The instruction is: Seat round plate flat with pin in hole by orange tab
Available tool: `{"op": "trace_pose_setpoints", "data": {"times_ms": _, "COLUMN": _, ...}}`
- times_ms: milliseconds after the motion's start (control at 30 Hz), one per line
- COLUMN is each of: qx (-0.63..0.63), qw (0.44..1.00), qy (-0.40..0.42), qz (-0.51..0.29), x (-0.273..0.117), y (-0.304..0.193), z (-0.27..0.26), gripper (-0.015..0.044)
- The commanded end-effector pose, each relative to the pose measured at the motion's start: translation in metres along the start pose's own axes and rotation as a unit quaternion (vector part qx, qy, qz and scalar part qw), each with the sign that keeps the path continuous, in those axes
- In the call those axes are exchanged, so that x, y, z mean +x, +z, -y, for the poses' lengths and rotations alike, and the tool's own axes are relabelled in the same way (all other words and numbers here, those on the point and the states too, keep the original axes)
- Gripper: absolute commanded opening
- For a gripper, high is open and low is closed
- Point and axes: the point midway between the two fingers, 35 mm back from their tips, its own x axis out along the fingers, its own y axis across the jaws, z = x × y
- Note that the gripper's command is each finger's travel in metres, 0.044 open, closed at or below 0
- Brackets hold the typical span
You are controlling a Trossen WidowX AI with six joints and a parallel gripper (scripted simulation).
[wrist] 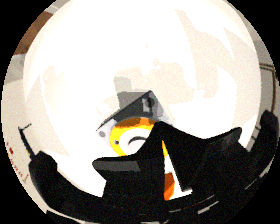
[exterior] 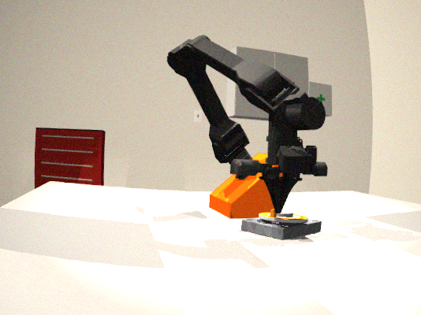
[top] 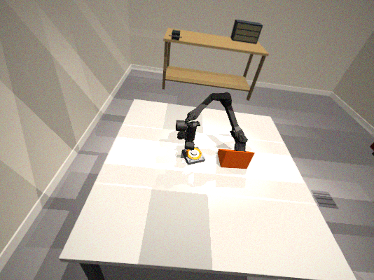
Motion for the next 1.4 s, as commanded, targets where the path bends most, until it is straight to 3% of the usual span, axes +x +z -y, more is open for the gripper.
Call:
{"op": "trace_pose_setpoints", "data": {"times_ms": 0, "qx": -0.003, "qw": 1.000, "qy": -0.002, "qz": -0.006, "x": 0.002, "y": -0.005, "z": 0.004, "gripper": 0.0000}}
{"op": "trace_pose_setpoints", "data": {"times_ms": 467, "qx": -0.003, "qw": 1.000, "qy": -0.002, "qz": -0.006, "x": 0.002, "y": -0.010, "z": 0.010, "gripper": 0.0000}}
{"op": "trace_pose_setpoints", "data": {"times_ms": 767, "qx": -0.003, "qw": 1.000, "qy": -0.001, "qz": -0.006, "x": -0.043, "y": -0.010, "z": 0.008, "gripper": 0.0000}}
{"op": "trace_pose_setpoints", "data": {"times_ms": 1367, "qx": -0.007, "qw": 1.000, "qy": -0.002, "qz": -0.003, "x": -0.035, "y": -0.009, "z": 0.006, "gripper": 0.0000}}
